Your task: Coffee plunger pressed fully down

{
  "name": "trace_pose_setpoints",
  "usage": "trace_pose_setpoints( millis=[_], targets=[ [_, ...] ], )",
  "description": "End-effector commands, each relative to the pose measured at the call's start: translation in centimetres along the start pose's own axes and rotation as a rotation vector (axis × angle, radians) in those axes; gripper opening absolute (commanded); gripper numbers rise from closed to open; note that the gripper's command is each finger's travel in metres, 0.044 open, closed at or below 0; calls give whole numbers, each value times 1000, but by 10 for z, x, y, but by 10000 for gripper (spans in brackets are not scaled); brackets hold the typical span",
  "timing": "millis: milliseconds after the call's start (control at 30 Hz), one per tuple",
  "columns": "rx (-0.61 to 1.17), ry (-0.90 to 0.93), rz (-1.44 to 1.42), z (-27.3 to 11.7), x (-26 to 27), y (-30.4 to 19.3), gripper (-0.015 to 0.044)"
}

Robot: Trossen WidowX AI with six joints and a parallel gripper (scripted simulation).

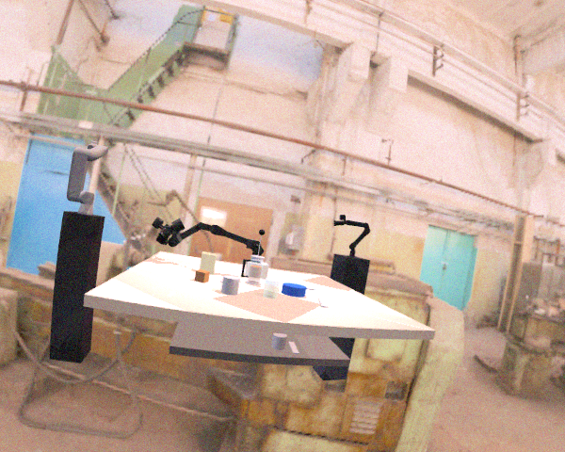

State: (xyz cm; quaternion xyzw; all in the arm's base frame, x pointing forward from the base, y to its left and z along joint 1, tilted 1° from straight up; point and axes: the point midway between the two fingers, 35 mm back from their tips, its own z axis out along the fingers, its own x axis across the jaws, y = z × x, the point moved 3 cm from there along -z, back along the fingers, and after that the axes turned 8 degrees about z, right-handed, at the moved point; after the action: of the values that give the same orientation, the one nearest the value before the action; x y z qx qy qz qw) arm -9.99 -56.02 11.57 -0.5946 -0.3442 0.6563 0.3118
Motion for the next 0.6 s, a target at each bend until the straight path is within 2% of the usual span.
trace_pose_setpoints(
  millis=[0,167,567],
  targets=[
    [-1,-6,-10,-1,-2,-2,426],
    [-7,-119,-193,-28,-37,-29,440],
    [132,-646,-901,-151,-132,-164,440]
  ],
)
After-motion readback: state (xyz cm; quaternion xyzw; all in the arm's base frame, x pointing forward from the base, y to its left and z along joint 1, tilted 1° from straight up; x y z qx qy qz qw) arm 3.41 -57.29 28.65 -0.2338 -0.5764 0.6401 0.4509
